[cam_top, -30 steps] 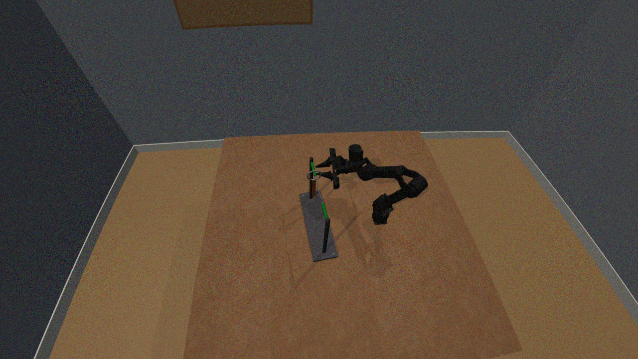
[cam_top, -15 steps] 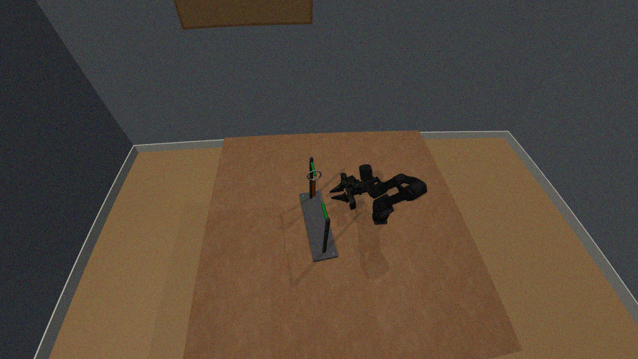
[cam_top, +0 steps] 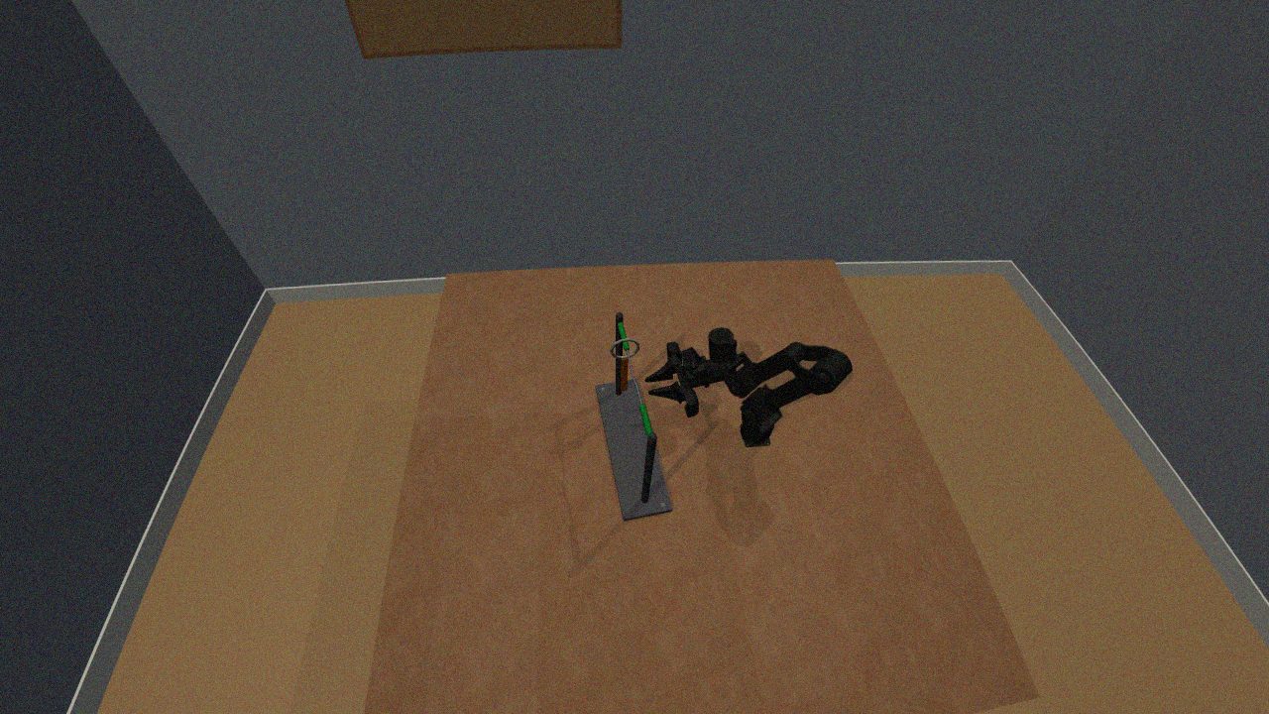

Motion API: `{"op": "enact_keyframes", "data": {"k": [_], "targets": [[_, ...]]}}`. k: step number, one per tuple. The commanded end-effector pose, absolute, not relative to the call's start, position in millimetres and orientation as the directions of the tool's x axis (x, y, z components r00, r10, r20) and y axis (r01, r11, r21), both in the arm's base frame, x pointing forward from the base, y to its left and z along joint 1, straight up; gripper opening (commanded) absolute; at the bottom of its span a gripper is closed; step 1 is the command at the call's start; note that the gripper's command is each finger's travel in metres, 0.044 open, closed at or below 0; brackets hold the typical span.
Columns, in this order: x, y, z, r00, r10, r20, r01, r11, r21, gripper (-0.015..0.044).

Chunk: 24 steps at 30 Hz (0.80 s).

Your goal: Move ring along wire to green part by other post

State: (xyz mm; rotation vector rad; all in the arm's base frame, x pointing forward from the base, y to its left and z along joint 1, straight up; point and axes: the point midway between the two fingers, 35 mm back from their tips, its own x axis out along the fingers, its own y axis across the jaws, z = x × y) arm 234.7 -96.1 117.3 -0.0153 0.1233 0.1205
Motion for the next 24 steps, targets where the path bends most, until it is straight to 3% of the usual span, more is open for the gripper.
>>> {"op": "enact_keyframes", "data": {"k": [1,24], "targets": [[249,-92,134,0.989,0.122,-0.080,-0.123,0.992,-0.013,0.0160],[272,-93,136,0.989,0.122,-0.078,-0.124,0.992,-0.014,0.0160]]}}
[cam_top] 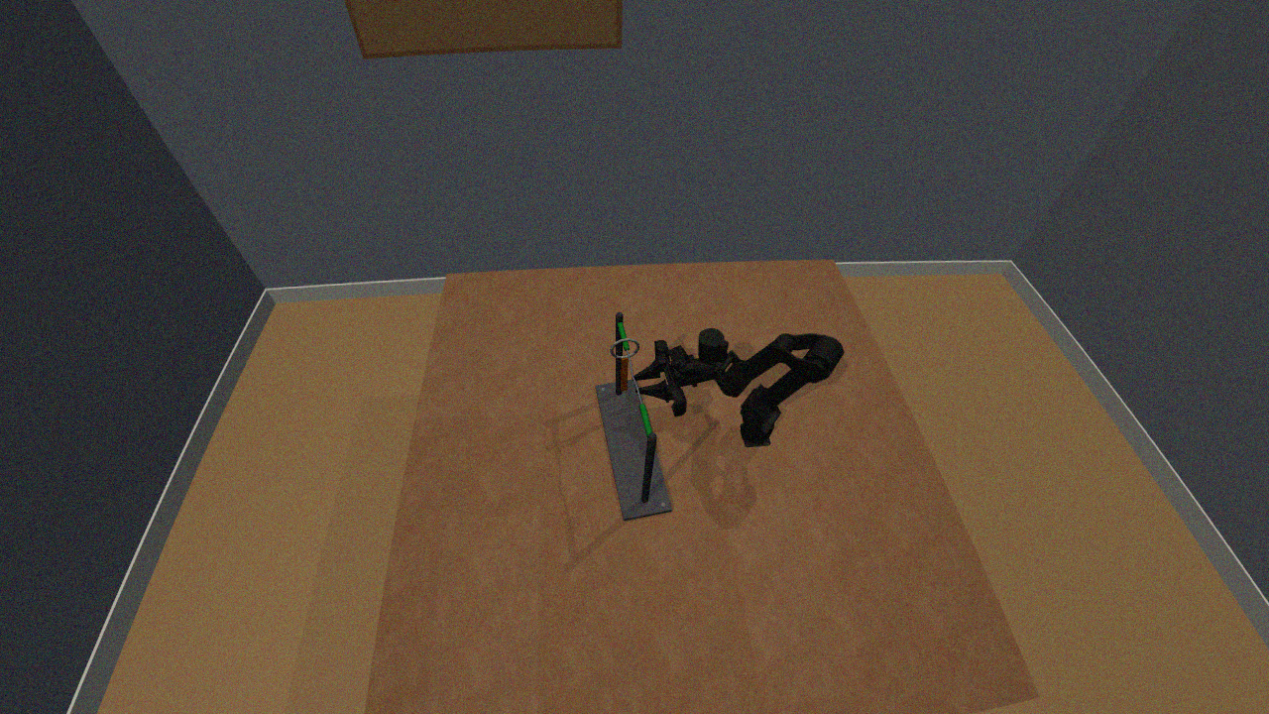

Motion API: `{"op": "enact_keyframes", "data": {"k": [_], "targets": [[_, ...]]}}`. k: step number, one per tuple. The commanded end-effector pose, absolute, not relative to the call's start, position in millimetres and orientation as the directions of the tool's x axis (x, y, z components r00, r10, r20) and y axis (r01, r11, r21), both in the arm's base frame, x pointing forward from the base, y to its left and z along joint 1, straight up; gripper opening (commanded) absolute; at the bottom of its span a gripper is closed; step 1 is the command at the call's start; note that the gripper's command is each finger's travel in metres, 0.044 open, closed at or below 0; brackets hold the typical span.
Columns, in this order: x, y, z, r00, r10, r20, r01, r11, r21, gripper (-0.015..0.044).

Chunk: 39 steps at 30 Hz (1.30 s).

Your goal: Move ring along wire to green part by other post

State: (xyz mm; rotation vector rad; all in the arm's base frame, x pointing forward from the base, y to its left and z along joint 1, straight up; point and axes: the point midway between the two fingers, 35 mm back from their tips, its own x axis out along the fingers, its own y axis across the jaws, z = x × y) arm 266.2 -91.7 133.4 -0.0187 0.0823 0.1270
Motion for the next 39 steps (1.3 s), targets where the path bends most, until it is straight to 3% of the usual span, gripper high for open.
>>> {"op": "enact_keyframes", "data": {"k": [1,39], "targets": [[274,-93,136,0.989,0.122,-0.078,-0.124,0.992,-0.014,0.0160],[324,-84,130,0.990,0.122,-0.070,-0.123,0.992,-0.013,0.0160]]}}
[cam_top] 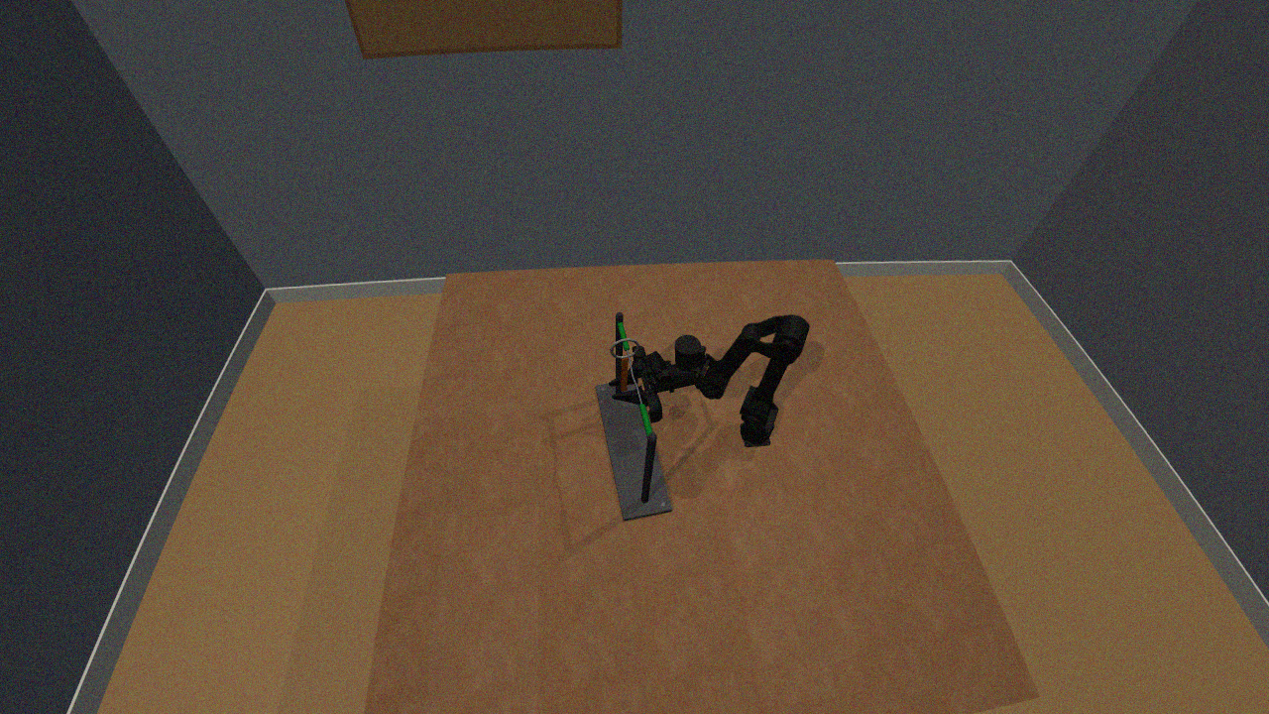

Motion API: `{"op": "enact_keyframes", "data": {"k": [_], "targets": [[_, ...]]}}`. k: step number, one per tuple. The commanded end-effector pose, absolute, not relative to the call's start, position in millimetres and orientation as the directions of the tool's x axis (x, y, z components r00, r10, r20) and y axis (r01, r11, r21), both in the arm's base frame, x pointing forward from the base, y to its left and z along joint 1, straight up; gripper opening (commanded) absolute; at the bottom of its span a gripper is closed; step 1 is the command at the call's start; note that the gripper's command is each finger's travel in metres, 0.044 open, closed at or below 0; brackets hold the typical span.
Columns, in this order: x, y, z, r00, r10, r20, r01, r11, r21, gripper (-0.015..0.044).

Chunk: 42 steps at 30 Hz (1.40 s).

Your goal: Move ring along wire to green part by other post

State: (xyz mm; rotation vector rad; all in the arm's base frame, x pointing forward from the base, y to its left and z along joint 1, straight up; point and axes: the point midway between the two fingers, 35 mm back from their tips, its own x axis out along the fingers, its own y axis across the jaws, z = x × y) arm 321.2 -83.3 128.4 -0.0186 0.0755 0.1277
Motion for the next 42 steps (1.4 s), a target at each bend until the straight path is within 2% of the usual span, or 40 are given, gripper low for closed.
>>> {"op": "enact_keyframes", "data": {"k": [1,18,23,25,31,42], "targets": [[323.6,-84.2,130.2,0.990,0.122,-0.070,-0.123,0.992,-0.013,0.0160],[323.6,-84.2,130.2,0.990,0.122,-0.070,-0.123,0.992,-0.013,0.0160],[323.2,-83.4,129.5,0.989,0.127,-0.073,-0.128,0.992,-0.016,0.0029],[323.2,-83.4,129.5,0.989,0.127,-0.073,-0.128,0.992,-0.016,0.0015],[323.2,-83.4,129.5,0.989,0.127,-0.073,-0.128,0.992,-0.016,-0.0142],[323.5,-84.3,135.3,0.989,0.126,-0.072,-0.128,0.992,-0.017,-0.0150]]}}
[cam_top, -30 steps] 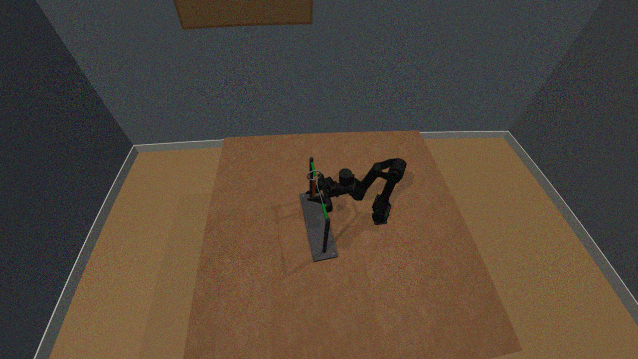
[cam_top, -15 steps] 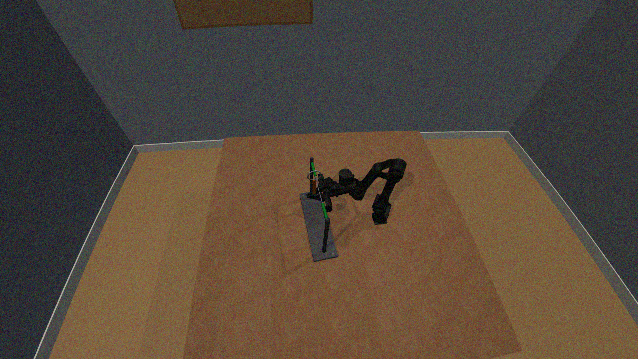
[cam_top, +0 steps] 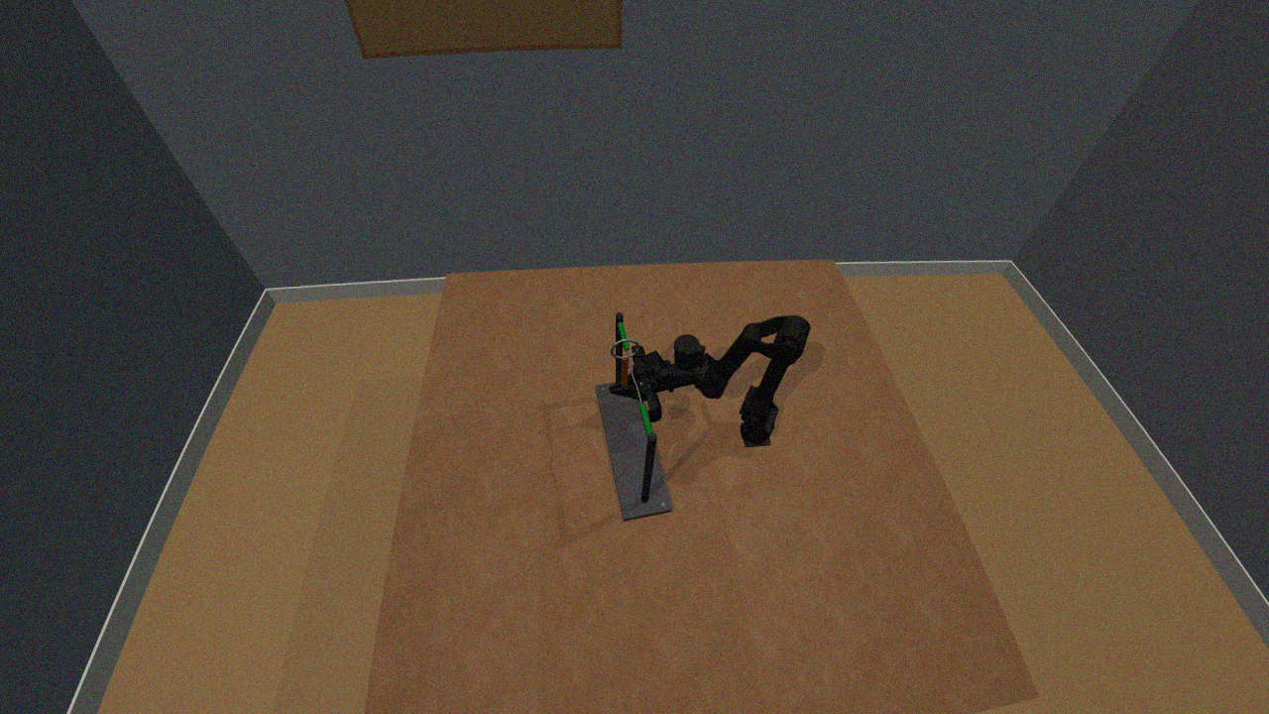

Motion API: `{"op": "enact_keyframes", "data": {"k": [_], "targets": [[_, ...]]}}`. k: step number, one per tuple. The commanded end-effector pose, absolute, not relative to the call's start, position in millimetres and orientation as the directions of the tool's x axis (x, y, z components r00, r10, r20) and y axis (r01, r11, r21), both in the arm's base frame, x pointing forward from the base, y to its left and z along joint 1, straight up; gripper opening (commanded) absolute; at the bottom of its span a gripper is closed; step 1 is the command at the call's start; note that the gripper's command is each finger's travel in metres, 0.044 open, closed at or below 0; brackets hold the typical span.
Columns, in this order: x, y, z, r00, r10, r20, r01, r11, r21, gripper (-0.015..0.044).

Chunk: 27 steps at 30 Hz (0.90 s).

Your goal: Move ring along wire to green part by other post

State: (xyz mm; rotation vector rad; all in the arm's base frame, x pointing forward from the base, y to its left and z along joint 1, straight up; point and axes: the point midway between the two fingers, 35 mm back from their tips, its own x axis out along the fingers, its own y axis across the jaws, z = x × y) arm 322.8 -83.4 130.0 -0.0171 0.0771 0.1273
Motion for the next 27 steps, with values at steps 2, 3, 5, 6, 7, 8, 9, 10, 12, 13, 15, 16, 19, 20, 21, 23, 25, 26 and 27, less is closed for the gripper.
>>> {"op": "enact_keyframes", "data": {"k": [2,3,5,6,7,8,9,10,12,13,15,16,19,20,21,23,25,26,27], "targets": [[324,-85,139,0.989,0.126,-0.072,-0.127,0.992,-0.017,-0.0150],[324,-85,141,0.989,0.125,-0.072,-0.127,0.992,-0.018,-0.0150],[324,-85,145,0.990,0.125,-0.072,-0.126,0.992,-0.018,-0.0150],[324,-86,147,0.990,0.125,-0.072,-0.126,0.992,-0.018,-0.0150],[323,-86,148,0.990,0.124,-0.072,-0.126,0.992,-0.018,-0.0150],[323,-86,149,0.990,0.124,-0.072,-0.126,0.992,-0.018,-0.0150],[323,-86,150,0.990,0.124,-0.072,-0.126,0.992,-0.018,-0.0150],[323,-86,150,0.990,0.124,-0.072,-0.126,0.992,-0.018,-0.0150],[323,-86,150,0.990,0.124,-0.072,-0.126,0.992,-0.018,-0.0150],[323,-86,150,0.990,0.124,-0.072,-0.126,0.992,-0.018,-0.0150],[323,-86,150,0.990,0.124,-0.072,-0.126,0.992,-0.018,-0.0150],[323,-86,150,0.990,0.124,-0.072,-0.126,0.992,-0.018,-0.0150],[323,-86,150,0.990,0.124,-0.072,-0.126,0.992,-0.018,-0.0150],[323,-86,150,0.990,0.124,-0.072,-0.126,0.992,-0.018,-0.0150],[323,-86,150,0.990,0.124,-0.072,-0.126,0.992,-0.018,-0.0150],[323,-86,150,0.990,0.124,-0.072,-0.126,0.992,-0.018,-0.0150],[323,-86,150,0.990,0.124,-0.072,-0.126,0.992,-0.018,-0.0150],[323,-86,150,0.990,0.124,-0.072,-0.126,0.992,-0.018,-0.0150],[323,-86,150,0.990,0.124,-0.072,-0.126,0.992,-0.018,-0.0150]]}}
